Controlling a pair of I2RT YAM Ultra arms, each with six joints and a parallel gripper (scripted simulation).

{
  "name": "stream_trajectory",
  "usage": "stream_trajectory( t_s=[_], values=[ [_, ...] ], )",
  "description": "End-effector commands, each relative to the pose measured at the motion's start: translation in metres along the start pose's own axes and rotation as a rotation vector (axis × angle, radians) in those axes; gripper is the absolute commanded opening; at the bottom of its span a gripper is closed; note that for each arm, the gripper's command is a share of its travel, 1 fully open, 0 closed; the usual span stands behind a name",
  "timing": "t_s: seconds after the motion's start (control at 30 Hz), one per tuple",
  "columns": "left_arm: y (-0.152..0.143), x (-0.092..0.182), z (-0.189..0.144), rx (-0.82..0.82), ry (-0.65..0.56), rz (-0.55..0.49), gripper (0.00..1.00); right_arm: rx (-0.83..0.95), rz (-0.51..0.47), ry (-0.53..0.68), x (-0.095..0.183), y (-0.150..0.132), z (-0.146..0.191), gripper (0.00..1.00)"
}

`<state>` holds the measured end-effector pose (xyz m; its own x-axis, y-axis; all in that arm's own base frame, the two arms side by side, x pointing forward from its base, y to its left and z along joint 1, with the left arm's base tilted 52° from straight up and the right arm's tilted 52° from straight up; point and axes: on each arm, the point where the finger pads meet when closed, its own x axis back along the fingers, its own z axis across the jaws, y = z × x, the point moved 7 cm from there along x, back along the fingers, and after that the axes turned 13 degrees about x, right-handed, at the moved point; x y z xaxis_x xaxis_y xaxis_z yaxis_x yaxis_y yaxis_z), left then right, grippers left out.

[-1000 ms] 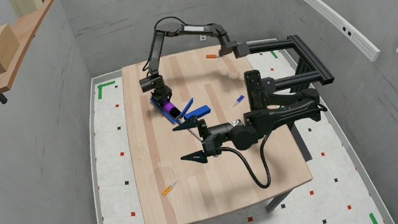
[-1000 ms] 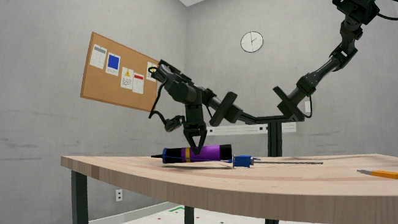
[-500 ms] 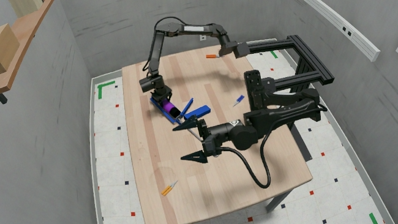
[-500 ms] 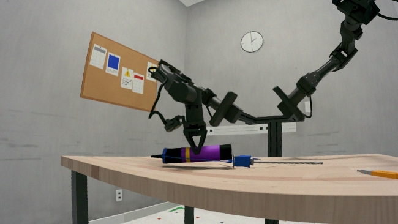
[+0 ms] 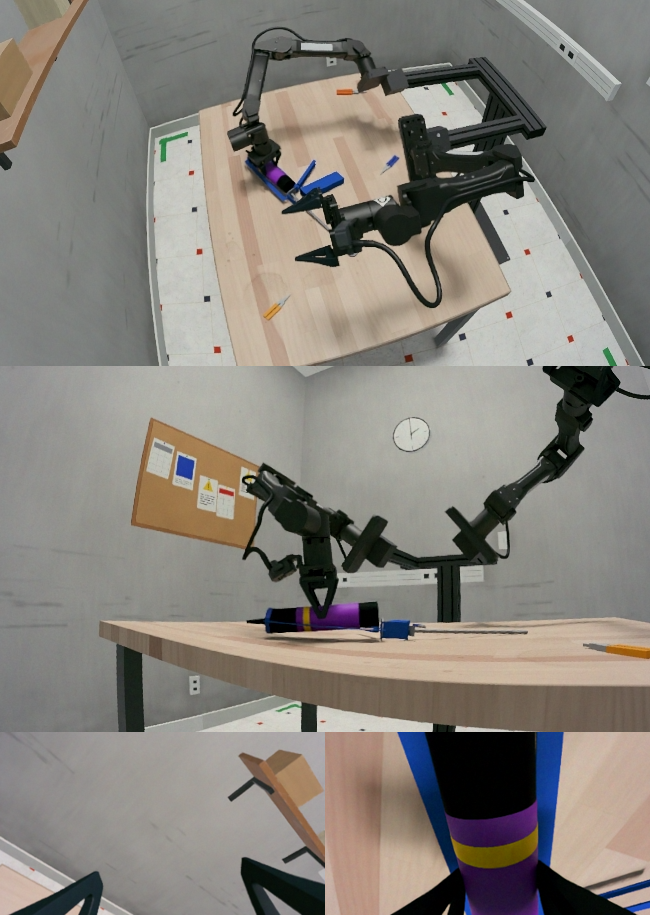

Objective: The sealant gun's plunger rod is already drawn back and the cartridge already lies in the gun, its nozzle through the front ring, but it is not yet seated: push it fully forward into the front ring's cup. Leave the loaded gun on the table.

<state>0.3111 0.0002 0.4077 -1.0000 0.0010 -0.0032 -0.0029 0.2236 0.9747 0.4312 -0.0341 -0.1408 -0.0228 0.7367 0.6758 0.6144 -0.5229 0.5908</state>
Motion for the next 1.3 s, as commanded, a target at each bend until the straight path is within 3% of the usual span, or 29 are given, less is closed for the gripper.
stream_trajectory(
  t_s=[0.0,0.37,0.53,0.7,0.87,1.07,1.2,1.27],
  values=[
    [0.008,-0.002,-0.007,-0.015,-0.032,-0.004,1.0,-0.004,-0.057,0.069,0.036,0.017,0.019,0.0],
    [0.008,-0.002,-0.007,-0.015,-0.032,-0.004,1.0,-0.029,-0.07,0.078,0.034,0.019,0.021,0.0],
    [0.008,-0.002,-0.007,-0.015,-0.032,-0.004,1.0,-0.005,-0.074,0.033,0.015,-0.005,0.016,0.0],
    [0.008,-0.002,-0.007,-0.015,-0.032,-0.004,1.0,-0.017,-0.096,0.034,0.022,0.0,0.012,0.0],
    [0.008,-0.002,-0.007,-0.015,-0.032,-0.004,1.0,0.009,-0.1,-0.004,0.006,-0.016,0.006,0.0],
    [0.008,-0.002,-0.007,-0.015,-0.032,-0.004,1.0,-0.032,-0.134,0.027,0.019,0.004,0.013,0.0],
    [0.008,-0.002,-0.007,-0.015,-0.032,-0.004,1.0,0.004,-0.137,0.0,0.006,-0.013,0.012,0.0],
    [0.008,-0.002,-0.007,-0.015,-0.032,-0.004,1.0,-0.008,-0.145,0.01,0.012,-0.005,0.014,0.0]
  ],
)
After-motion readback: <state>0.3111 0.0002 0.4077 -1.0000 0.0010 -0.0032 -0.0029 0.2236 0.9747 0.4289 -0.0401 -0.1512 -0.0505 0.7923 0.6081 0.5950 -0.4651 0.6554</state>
